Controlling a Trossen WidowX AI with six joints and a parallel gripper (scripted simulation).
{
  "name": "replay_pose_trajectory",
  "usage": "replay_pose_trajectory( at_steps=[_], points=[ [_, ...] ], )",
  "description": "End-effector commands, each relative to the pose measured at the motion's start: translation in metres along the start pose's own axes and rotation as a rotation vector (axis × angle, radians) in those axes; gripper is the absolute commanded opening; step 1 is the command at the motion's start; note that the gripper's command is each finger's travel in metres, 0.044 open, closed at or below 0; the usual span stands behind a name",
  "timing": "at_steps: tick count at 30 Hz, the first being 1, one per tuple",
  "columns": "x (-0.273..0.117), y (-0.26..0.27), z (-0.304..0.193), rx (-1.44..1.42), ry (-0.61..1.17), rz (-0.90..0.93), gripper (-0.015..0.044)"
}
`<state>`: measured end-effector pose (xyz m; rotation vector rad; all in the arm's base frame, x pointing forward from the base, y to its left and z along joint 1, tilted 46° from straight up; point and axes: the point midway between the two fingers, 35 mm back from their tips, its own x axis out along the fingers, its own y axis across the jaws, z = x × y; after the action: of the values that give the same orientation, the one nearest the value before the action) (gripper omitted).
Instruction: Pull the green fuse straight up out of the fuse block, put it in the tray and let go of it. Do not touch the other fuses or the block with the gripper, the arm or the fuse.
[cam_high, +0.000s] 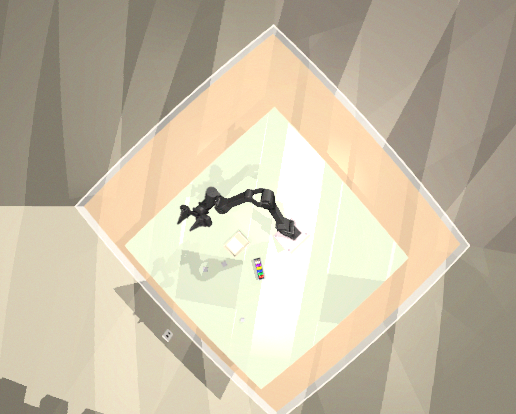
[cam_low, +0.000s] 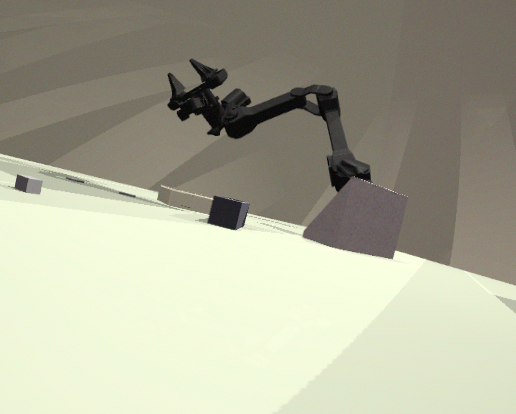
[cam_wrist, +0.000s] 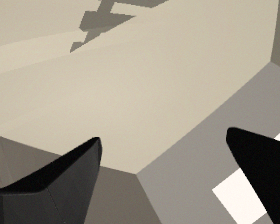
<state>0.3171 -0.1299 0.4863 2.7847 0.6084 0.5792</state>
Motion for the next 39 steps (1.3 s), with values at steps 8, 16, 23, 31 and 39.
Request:
replay_pose_trajectory(
  at_steps=[8, 16, 23, 31, 39],
  points=[
    [0.041, 0.025, 0.073, 0.862, -0.002, 0.16, 0.019],
    [0.083, 0.01, 0.195, 1.815, -0.053, 0.495, 0.0066],
    [0.093, -0.043, 0.293, 2.316, -0.105, 0.91, 0.0066],
    [0.083, -0.099, 0.357, 2.502, -0.138, 1.303, 0.0066],
    [0.036, -0.193, 0.428, 2.509, 0.218, 2.193, 0.0066]
  ],
)
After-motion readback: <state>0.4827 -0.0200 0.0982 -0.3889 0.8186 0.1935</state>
